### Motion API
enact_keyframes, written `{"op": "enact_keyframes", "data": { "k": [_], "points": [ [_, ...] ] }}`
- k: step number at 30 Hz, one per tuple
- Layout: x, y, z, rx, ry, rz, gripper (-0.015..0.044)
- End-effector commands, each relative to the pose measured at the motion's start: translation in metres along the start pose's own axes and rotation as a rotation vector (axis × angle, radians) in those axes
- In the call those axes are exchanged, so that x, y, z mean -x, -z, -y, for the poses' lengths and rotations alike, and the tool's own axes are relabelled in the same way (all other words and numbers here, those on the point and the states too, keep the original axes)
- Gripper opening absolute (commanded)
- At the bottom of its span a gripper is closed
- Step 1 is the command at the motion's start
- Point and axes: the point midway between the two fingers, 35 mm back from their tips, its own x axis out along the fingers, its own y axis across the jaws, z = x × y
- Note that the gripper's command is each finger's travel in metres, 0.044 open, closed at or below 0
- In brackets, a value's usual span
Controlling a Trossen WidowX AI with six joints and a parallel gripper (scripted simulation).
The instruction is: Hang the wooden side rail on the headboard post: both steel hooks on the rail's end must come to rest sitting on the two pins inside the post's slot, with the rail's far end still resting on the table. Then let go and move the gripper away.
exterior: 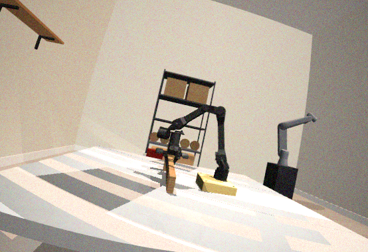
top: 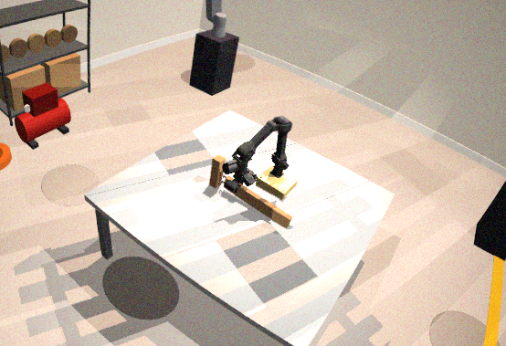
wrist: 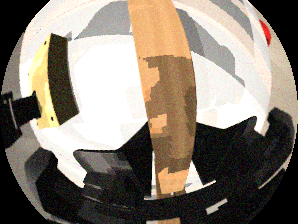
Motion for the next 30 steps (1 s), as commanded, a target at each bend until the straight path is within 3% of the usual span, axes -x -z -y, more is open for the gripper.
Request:
{"op": "enact_keyframes", "data": {
  "k": [1, 30],
  "points": [
    [0.0039, 0.0021, 0.0039, 0.007, 0.01, -0.007, 0.0],
    [0.003, 0.0054, 0.0033, 0.007, 0.01, -0.007, 0.0]
  ]
}}
